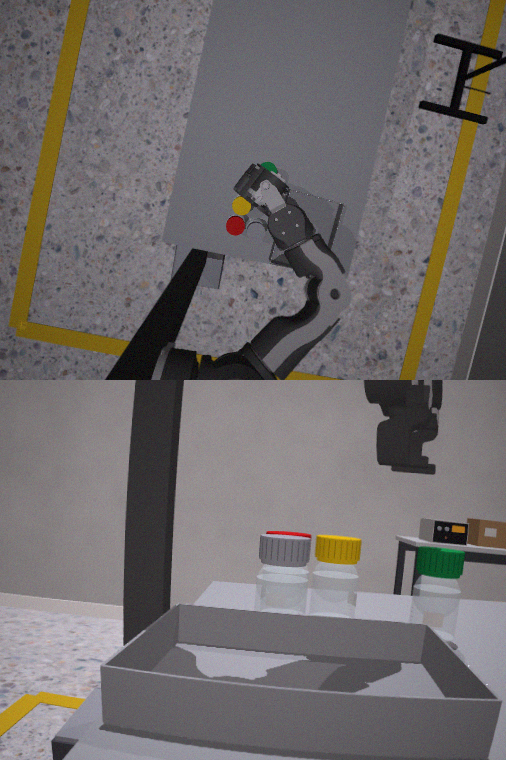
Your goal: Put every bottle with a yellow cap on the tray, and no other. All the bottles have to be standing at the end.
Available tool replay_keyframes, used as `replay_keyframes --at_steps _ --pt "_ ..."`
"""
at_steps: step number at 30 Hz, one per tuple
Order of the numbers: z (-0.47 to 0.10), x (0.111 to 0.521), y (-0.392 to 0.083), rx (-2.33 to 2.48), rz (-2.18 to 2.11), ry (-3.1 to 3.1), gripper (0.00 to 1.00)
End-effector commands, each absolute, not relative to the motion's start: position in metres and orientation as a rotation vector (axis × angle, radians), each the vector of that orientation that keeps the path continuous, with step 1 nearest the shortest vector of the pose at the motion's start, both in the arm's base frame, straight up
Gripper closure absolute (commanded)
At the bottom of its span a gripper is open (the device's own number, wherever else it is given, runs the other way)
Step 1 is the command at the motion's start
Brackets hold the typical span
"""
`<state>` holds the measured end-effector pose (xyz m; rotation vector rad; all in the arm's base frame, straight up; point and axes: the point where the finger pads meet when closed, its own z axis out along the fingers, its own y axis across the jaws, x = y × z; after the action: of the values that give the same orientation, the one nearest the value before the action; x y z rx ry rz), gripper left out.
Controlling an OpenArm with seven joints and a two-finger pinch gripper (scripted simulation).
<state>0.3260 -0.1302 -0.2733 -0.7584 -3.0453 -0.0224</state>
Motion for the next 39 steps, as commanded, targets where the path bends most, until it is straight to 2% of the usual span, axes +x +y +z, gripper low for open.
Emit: replay_keyframes --at_steps 1,16,28,39 --pt "-0.273 0.322 -0.129 -0.709 -0.01 -3.061 0.58" --pt "-0.266 0.272 -0.1 -0.208 -0.01 -3.142 0.58" --pt "-0.265 0.259 -0.093 -0.078 -0.01 -3.149 0.58" --pt "-0.328 0.259 -0.092 -0.078 -0.01 -3.149 0.58"
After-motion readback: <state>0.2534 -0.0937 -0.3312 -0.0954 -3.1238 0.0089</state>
